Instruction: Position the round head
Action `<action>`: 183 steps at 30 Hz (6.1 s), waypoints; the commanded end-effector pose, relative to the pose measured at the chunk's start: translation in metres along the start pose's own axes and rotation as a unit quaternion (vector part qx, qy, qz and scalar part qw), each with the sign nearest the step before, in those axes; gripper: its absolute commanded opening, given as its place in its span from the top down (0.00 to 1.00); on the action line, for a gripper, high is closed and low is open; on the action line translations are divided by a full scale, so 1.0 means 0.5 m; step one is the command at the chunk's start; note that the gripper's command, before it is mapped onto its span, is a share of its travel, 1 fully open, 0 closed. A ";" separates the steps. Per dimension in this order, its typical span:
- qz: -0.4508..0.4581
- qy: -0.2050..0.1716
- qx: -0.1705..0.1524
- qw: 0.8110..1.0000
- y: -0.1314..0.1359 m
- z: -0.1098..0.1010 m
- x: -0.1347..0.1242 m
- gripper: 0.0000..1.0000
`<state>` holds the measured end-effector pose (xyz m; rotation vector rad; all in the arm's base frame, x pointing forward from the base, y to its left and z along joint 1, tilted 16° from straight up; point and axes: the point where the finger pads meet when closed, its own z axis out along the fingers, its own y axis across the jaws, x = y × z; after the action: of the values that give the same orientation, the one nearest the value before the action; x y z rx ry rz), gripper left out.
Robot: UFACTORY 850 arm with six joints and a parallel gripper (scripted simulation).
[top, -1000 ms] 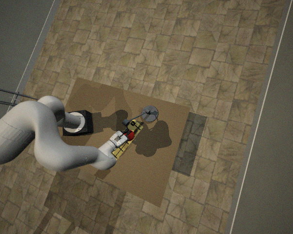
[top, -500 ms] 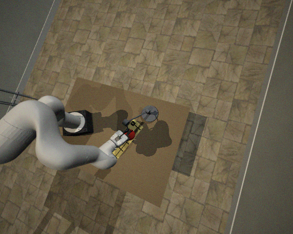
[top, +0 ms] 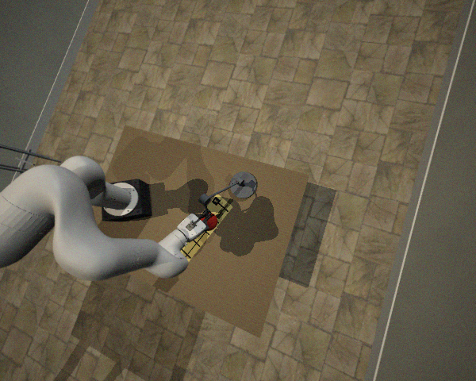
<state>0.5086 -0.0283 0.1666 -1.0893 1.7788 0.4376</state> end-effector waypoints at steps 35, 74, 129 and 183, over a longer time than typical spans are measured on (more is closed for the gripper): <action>-0.001 0.000 0.000 1.000 -0.001 0.026 -0.010 0.00; -0.001 0.000 0.000 1.000 -0.002 0.026 -0.010 0.00; -0.001 0.000 0.001 1.000 -0.001 -0.216 -0.009 0.00; -0.001 0.011 0.001 1.000 -0.001 -0.203 -0.014 0.00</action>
<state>0.4538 -0.0967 0.2173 -1.0892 1.7807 0.4357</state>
